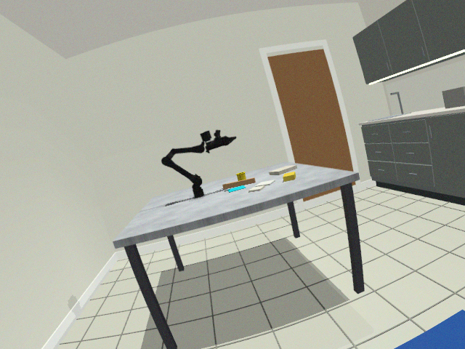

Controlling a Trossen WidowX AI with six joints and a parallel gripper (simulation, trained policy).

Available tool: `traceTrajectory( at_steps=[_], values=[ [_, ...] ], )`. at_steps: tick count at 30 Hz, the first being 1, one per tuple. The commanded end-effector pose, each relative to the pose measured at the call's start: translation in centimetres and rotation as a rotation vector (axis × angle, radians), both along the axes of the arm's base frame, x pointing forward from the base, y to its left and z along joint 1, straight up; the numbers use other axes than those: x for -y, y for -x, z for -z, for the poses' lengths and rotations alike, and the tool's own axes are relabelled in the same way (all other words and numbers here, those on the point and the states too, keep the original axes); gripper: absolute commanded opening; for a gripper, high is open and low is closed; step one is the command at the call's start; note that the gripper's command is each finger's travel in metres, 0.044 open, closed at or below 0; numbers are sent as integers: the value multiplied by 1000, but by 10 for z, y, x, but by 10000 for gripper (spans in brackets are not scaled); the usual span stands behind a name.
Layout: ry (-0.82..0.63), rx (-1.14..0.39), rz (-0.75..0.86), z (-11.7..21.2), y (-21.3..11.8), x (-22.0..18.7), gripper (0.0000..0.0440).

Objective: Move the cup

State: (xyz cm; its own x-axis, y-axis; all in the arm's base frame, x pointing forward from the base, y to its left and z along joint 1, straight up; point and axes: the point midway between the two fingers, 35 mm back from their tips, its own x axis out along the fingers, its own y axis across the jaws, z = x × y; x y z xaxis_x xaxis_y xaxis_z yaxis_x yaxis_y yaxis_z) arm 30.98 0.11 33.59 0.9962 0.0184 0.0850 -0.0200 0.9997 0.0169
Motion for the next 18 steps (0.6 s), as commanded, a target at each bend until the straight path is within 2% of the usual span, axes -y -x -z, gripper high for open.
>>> traceTrajectory(
  at_steps=[1,13,15,18],
  values=[
    [0,-1,-1,-1,0,0,374],
    [-41,-74,-2,-5,-7,-3,69],
    [-57,-94,-4,-5,-9,-4,75],
    [-85,-120,-11,-6,-12,-6,120]
  ],
)
